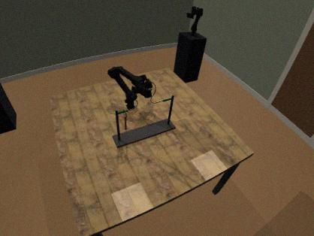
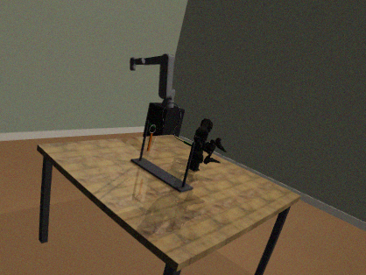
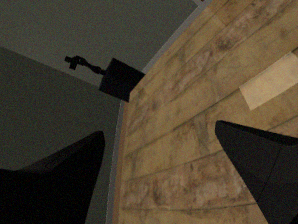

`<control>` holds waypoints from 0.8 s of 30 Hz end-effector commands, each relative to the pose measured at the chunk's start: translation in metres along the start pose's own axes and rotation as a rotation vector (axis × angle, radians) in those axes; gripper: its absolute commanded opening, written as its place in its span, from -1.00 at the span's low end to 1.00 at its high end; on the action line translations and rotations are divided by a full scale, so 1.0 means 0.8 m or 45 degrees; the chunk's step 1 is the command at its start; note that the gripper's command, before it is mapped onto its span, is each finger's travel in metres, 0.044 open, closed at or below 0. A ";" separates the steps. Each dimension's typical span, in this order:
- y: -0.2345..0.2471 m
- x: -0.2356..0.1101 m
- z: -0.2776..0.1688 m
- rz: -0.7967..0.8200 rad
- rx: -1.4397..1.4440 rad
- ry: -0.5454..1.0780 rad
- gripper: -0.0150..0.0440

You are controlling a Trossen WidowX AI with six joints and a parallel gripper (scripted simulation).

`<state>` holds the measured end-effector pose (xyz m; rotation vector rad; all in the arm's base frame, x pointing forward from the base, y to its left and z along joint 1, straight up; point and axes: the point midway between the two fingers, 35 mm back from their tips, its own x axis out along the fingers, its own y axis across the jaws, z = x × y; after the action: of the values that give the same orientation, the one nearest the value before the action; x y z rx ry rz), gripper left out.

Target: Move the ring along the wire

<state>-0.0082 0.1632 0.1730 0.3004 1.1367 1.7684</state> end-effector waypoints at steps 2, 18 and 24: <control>-0.007 -0.001 0.005 -0.017 -0.006 -0.024 0.69; -0.153 -0.092 0.082 -0.481 -0.145 -0.551 0.05; -0.196 -0.146 0.087 -0.685 -0.191 -0.725 0.05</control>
<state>0.1671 0.1362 0.1266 0.3389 0.6367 1.2646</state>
